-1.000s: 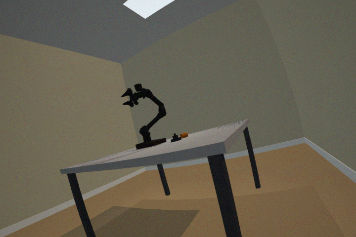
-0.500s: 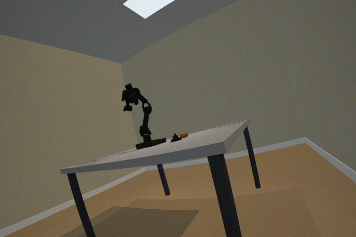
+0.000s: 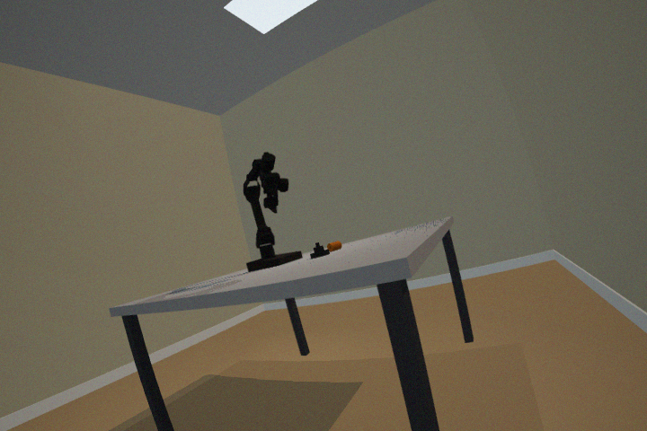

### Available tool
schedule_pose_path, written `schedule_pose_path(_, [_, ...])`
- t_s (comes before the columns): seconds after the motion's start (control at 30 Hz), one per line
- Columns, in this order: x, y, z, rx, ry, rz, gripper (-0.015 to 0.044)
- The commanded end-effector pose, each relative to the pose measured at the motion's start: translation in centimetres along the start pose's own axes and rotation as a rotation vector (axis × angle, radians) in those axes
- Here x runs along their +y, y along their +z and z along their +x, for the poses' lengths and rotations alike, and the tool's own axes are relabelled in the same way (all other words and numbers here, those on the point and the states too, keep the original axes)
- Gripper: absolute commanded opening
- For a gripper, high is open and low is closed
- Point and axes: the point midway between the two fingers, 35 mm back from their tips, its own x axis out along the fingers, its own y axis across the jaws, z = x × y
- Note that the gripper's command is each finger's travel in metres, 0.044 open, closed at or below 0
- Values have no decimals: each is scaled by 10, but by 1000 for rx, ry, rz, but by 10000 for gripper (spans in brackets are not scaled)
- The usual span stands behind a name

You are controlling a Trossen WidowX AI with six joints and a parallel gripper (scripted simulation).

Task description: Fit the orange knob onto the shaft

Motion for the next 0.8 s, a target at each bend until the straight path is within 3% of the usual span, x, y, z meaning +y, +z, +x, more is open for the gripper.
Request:
schedule_pose_path(0.0, [14,63,22,-96,103,-34,440])
schedule_pose_path(0.23, [73,174,44,-188,299,-126,440])
schedule_pose_path(0.47, [167,261,42,-186,469,-247,440])
schedule_pose_path(0.6, [223,291,34,-157,533,-316,440])
schedule_pose_path(0.77, [228,290,35,-153,537,-322,440])
